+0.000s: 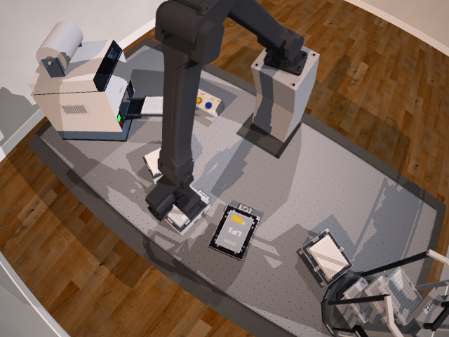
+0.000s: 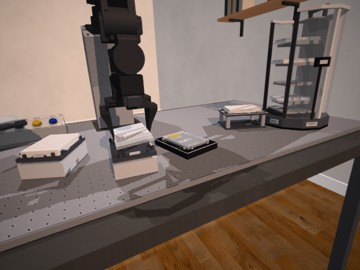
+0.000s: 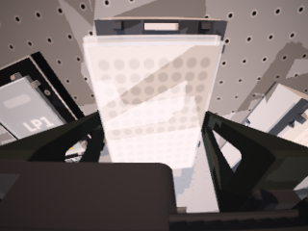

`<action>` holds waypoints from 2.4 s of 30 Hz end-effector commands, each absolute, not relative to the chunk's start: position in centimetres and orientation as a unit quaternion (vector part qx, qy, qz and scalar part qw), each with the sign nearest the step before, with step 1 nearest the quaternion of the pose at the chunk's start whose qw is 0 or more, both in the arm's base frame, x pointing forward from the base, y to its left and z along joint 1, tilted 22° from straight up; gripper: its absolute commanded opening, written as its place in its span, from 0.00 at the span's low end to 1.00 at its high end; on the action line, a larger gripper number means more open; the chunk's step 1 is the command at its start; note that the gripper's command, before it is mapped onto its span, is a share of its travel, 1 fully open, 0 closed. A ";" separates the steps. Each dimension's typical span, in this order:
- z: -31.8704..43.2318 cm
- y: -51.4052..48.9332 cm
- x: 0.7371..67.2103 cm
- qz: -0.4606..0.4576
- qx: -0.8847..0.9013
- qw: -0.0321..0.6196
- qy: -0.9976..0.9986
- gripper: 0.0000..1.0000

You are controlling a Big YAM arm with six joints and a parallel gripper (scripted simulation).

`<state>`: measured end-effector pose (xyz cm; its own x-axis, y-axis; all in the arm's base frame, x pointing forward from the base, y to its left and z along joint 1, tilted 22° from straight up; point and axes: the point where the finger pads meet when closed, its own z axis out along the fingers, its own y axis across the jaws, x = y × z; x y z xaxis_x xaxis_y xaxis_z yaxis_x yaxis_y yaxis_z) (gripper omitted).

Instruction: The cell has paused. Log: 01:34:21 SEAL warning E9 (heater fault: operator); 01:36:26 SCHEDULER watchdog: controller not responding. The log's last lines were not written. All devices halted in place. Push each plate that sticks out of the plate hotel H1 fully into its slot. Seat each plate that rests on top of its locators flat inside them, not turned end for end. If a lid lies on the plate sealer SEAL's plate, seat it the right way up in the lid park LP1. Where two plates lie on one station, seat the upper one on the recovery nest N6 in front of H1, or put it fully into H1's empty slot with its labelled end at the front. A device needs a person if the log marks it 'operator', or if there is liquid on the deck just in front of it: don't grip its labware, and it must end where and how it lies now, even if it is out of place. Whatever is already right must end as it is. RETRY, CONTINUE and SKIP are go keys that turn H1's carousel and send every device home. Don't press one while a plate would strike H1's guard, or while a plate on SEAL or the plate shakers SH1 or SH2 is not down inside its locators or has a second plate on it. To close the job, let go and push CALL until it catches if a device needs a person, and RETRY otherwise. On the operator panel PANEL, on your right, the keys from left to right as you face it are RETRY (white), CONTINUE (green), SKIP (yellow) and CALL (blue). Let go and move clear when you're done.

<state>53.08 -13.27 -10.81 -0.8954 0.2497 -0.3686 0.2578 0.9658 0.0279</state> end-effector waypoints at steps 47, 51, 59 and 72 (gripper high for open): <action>-8.5 -13.3 53.0 -0.012 0.130 0.195 0.972 0.84; -8.5 -13.3 53.0 -0.012 0.130 0.195 0.972 0.84; -9.7 -13.2 53.3 -0.061 0.140 0.182 0.971 0.84; -8.9 -13.8 53.1 -0.062 0.140 0.188 0.970 0.84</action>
<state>52.41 -13.72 -9.60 -0.8965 0.2497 -0.3661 0.2940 0.9533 -0.0697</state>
